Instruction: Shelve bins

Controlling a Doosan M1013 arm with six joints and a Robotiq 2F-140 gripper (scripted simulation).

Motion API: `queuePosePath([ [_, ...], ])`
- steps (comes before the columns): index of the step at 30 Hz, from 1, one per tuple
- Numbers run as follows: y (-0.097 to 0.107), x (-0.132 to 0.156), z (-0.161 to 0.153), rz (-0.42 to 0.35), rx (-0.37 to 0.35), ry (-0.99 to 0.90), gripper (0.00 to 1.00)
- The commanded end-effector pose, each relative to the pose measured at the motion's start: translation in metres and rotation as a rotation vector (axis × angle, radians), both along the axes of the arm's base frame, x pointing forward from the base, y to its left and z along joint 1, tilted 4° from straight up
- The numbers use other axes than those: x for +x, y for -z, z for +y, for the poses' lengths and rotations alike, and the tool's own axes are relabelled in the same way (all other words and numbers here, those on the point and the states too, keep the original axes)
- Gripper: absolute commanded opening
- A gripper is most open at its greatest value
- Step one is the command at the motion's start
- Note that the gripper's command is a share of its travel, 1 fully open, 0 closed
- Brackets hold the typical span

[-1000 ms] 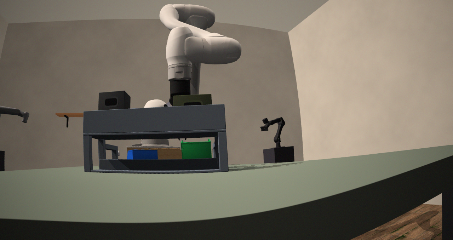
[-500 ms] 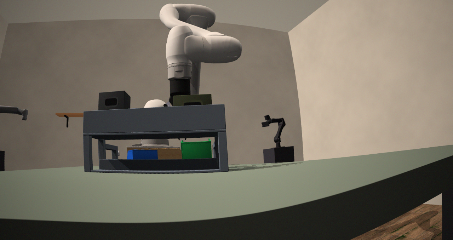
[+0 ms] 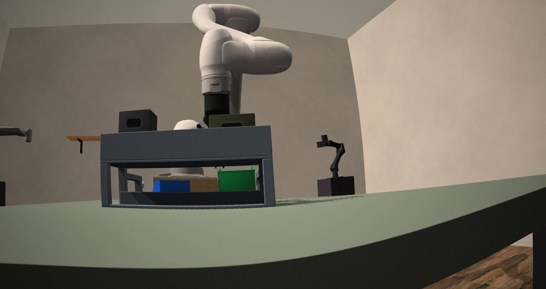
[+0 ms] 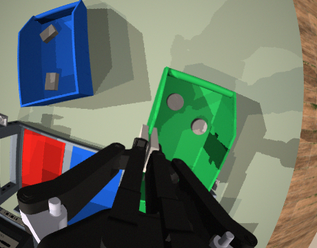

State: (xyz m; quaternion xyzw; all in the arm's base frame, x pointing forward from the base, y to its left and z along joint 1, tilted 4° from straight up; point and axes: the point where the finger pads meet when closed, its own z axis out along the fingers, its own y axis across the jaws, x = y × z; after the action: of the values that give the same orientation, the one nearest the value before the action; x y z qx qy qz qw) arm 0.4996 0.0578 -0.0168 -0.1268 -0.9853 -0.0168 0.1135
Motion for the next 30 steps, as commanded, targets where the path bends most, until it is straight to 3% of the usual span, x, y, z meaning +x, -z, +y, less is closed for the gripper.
queuePosePath([
  [1, -0.001, 0.009, -0.003, -0.002, 0.000, -0.007, 0.10],
  [30, 0.002, 0.038, -0.010, -0.002, 0.000, -0.007, 0.10],
])
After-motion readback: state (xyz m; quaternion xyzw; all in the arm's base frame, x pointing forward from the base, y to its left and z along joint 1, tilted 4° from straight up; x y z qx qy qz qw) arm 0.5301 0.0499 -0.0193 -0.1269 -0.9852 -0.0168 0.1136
